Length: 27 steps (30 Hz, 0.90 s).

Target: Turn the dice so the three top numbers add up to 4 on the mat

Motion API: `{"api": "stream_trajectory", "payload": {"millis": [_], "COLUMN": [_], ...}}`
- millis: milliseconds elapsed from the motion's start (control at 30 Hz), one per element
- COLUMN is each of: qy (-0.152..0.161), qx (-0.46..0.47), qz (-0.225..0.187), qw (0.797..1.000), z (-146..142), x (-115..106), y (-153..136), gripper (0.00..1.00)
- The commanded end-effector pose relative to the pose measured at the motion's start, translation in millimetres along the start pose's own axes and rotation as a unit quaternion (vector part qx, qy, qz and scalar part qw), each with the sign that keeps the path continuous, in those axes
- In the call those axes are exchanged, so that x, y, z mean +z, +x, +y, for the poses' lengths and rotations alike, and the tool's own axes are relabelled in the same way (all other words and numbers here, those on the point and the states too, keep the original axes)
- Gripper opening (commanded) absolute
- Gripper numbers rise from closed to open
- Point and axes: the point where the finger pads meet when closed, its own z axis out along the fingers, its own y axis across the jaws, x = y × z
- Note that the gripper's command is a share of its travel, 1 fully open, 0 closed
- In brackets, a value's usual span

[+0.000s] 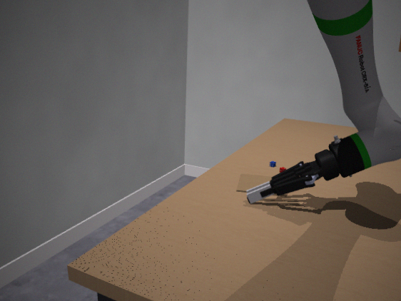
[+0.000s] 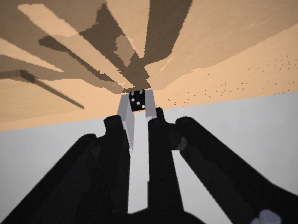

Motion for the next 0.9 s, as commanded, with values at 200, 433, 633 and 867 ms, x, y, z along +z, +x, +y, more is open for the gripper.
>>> {"api": "stream_trajectory", "payload": {"millis": [200,433,633,867], "qy": [0.0,0.0,0.0,0.0], "qx": [0.0,0.0,0.0,0.0], "qz": [0.0,0.0,0.0,0.0], "qw": [1.0,1.0,1.0,1.0], "z": [-0.1,-0.1,-0.1,-0.1], "x": [-0.1,-0.1,-0.1,-0.1], "y": [0.0,0.0,0.0,0.0], "gripper": [0.14,0.16,0.19,0.19]}}
